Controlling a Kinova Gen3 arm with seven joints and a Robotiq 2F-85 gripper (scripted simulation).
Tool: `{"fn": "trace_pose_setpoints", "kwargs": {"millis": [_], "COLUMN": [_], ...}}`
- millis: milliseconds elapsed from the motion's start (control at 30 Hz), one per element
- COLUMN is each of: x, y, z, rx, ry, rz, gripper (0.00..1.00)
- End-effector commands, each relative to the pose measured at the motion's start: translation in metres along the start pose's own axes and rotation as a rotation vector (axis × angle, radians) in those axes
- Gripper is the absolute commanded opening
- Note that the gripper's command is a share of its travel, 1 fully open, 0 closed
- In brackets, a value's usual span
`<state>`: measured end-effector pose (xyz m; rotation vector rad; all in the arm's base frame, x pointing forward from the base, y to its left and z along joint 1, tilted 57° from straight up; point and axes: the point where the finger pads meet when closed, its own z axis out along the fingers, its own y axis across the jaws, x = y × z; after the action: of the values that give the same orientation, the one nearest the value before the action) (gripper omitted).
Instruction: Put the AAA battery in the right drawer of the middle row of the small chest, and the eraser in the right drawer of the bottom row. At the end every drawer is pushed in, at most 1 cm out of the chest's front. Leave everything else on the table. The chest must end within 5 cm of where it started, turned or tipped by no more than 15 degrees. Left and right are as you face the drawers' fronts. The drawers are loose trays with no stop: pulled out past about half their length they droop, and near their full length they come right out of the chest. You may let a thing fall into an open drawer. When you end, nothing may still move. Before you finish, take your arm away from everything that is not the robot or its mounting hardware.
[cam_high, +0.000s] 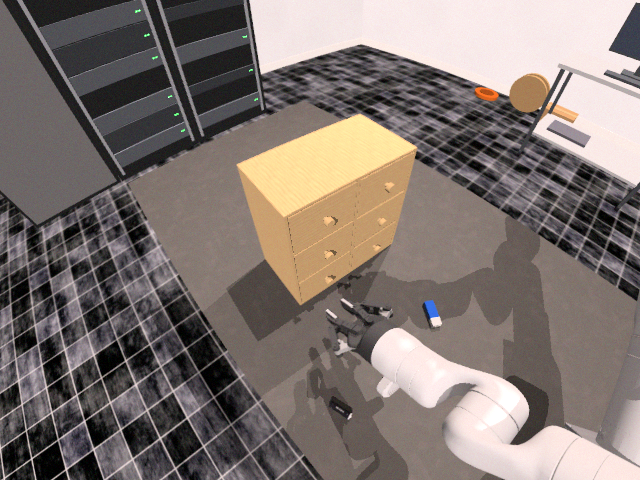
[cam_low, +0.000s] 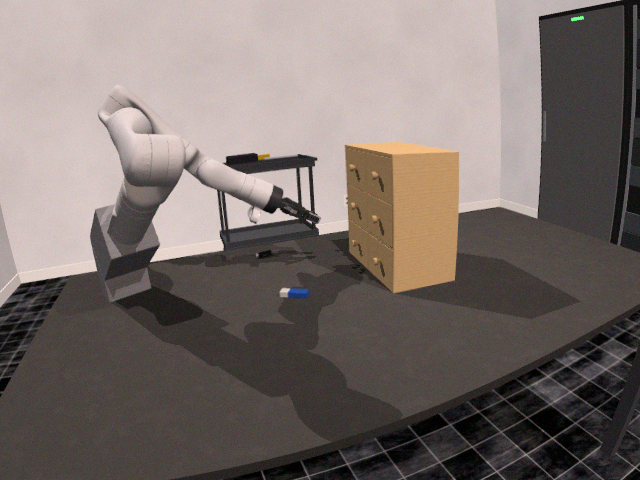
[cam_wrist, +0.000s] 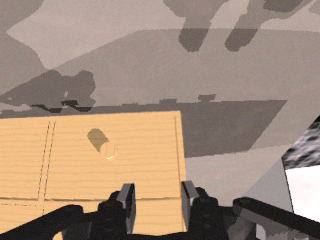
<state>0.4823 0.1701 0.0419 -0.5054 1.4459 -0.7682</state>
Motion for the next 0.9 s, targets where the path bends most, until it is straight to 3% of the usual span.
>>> {"fn": "trace_pose_setpoints", "kwargs": {"millis": [0,867], "x": [0.001,0.007], "y": [-0.006,-0.039], "z": [0.002,0.015], "rx": [0.001,-0.001], "ry": [0.001,0.002], "rz": [0.006,0.007], "gripper": [0.33,0.33]}}
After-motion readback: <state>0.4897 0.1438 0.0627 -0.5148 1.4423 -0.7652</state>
